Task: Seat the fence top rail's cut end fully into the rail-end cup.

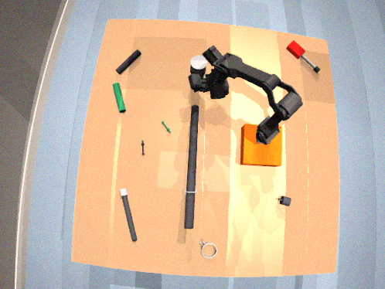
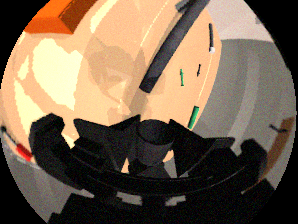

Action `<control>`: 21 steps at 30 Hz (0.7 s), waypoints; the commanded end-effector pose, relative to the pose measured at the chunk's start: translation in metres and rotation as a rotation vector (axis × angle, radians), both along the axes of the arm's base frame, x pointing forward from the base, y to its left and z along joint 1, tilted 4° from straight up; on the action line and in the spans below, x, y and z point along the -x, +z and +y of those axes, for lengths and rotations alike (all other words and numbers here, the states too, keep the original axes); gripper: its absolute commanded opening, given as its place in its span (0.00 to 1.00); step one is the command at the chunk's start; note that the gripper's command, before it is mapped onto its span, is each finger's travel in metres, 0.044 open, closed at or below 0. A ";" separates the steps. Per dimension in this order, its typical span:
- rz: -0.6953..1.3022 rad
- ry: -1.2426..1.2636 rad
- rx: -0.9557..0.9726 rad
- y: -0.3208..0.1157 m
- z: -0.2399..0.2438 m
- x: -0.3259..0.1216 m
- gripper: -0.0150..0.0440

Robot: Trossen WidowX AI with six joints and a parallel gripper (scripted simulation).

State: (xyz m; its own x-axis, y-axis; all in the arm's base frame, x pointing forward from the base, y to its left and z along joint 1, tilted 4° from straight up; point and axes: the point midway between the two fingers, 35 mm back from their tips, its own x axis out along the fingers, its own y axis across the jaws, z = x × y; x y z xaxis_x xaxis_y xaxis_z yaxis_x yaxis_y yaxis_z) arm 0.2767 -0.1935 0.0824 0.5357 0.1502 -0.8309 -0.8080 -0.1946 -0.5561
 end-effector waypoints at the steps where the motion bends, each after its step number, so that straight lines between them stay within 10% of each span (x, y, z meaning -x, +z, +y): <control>1: 0.003 -0.003 0.002 -0.001 0.000 0.000 0.42; 7: 0.003 -0.011 0.001 -0.001 0.000 -0.001 0.25; 21: 0.005 -0.103 -0.005 0.000 0.001 -0.009 0.25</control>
